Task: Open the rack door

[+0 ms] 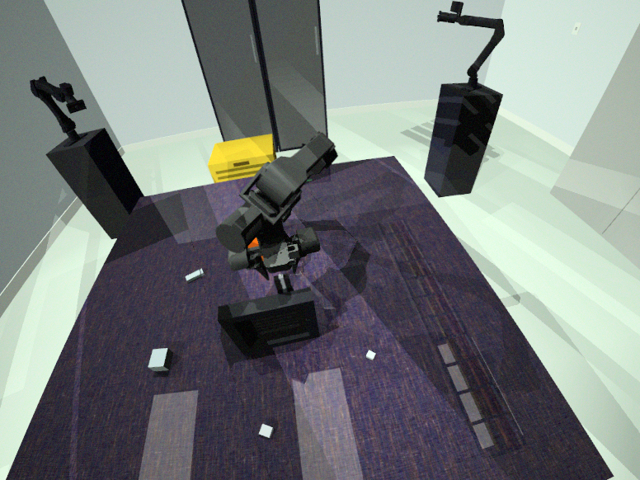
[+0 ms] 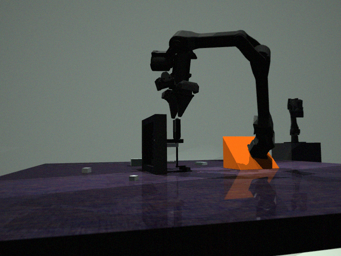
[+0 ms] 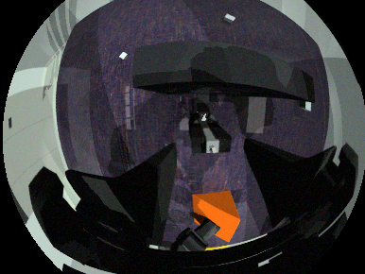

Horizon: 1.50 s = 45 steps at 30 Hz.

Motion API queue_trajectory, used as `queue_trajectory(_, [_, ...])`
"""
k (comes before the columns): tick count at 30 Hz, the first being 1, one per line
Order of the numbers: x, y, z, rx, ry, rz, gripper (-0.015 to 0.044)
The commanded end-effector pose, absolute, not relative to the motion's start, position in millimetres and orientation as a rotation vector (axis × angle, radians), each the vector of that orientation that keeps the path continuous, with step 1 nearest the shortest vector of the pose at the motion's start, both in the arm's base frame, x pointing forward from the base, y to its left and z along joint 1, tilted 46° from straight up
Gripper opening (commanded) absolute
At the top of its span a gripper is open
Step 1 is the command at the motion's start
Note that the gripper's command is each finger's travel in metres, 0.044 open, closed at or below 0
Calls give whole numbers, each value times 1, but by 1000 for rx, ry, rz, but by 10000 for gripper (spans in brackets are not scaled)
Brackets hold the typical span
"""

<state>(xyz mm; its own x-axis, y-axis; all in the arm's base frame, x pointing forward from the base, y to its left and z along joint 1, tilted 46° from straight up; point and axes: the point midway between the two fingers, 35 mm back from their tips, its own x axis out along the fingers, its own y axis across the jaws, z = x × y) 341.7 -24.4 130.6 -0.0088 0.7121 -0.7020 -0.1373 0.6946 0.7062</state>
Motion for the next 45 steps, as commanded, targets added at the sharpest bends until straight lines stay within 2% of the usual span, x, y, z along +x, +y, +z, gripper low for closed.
queue_trajectory(1, [341, -18, 123, 520, 1458, 722, 282])
queue_trajectory(29, [338, 11, 94, 520, 1556, 736, 282])
queue_trajectory(36, [338, 11, 94, 520, 1556, 736, 98])
queue_trajectory(45, [338, 11, 94, 520, 1556, 736, 38])
